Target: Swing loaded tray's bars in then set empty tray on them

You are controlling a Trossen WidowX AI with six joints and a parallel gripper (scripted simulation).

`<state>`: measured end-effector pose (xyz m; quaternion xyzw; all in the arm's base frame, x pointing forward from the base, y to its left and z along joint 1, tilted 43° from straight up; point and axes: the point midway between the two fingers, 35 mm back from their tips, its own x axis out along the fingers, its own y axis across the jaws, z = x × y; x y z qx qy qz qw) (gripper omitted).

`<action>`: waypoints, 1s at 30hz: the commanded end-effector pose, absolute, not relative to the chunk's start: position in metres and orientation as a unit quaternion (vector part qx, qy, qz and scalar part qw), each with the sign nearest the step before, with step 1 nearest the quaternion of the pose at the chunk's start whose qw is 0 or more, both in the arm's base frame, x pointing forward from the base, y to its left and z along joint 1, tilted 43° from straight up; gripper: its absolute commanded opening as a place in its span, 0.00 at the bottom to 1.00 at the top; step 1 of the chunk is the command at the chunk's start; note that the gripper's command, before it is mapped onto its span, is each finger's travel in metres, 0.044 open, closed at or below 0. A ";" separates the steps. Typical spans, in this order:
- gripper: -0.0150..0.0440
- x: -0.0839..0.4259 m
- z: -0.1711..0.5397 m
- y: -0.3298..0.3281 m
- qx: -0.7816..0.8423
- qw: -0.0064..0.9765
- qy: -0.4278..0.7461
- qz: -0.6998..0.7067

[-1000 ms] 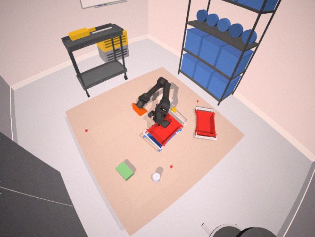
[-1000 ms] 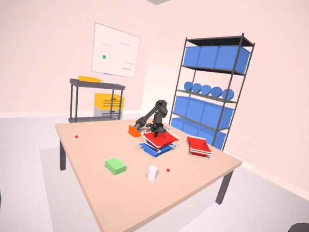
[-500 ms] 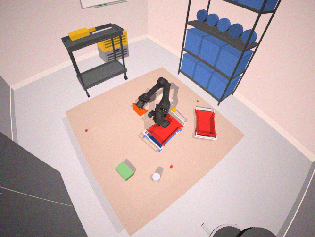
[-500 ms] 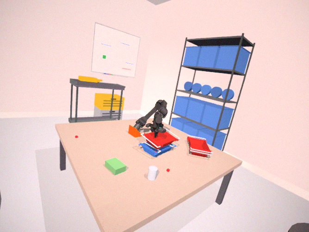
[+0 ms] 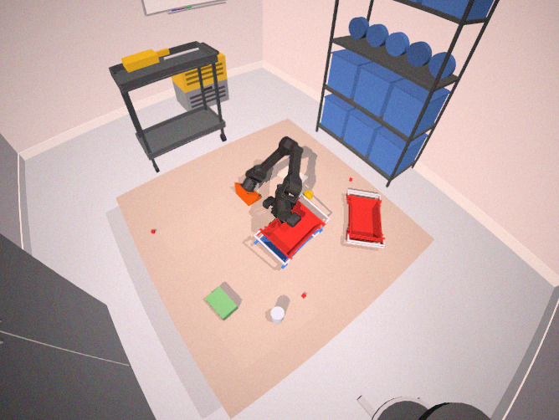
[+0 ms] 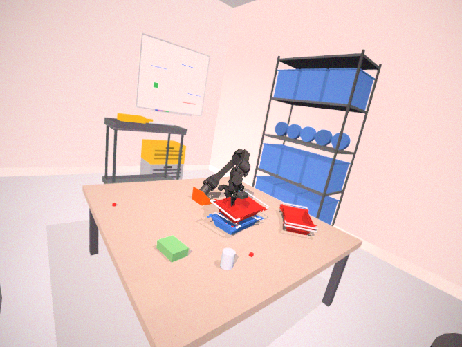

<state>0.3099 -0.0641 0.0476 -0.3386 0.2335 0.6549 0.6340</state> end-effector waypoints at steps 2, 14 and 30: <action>0.25 0.303 0.036 -0.059 -0.329 0.625 0.246 0.664; 0.25 0.302 0.034 -0.059 -0.328 0.625 0.247 0.664; 0.25 0.302 0.034 -0.059 -0.328 0.625 0.247 0.664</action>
